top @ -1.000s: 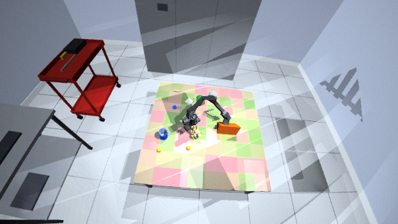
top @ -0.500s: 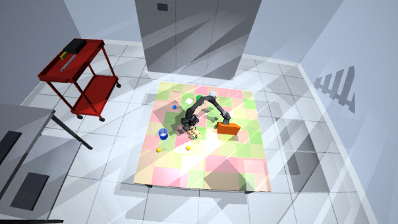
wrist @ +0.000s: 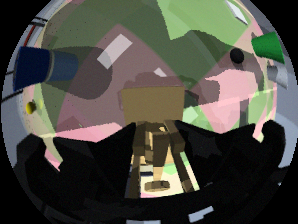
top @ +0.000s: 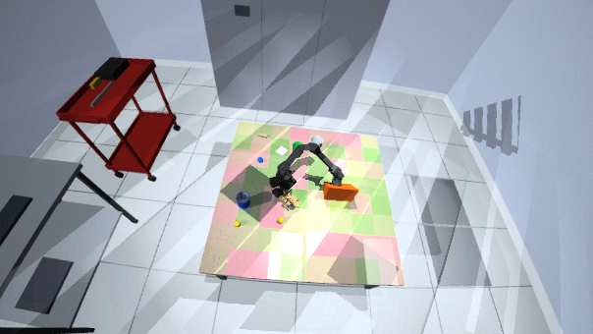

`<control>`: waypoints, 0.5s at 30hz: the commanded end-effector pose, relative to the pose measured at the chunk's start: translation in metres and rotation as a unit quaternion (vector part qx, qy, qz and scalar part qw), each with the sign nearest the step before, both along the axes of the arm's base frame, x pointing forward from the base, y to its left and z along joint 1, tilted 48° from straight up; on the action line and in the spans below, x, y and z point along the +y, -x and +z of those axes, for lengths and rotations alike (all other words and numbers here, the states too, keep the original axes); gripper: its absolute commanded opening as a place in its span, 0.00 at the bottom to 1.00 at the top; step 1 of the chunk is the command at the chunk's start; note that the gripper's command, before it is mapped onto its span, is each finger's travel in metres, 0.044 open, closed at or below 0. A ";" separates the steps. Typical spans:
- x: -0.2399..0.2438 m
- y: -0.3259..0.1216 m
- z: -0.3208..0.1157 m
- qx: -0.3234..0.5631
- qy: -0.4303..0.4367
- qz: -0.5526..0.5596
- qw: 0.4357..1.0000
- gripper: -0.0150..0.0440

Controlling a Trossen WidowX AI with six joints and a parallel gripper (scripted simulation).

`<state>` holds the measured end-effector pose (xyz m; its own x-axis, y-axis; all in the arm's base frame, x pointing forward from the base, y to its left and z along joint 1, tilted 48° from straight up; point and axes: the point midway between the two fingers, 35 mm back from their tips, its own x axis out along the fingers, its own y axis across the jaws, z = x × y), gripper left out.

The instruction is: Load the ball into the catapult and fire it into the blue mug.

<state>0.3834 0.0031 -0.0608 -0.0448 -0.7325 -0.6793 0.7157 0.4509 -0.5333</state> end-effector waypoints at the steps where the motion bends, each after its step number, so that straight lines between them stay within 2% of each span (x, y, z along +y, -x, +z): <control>1: -0.002 0.001 -0.004 0.001 0.001 0.007 1.000 0.25; 10: -0.005 0.001 -0.004 0.000 0.000 0.000 1.000 0.25; 15: -0.005 0.001 -0.004 0.000 0.000 0.000 1.000 0.48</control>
<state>0.3825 -0.0024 -0.0658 -0.0464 -0.7329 -0.6788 0.7150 0.4502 -0.5349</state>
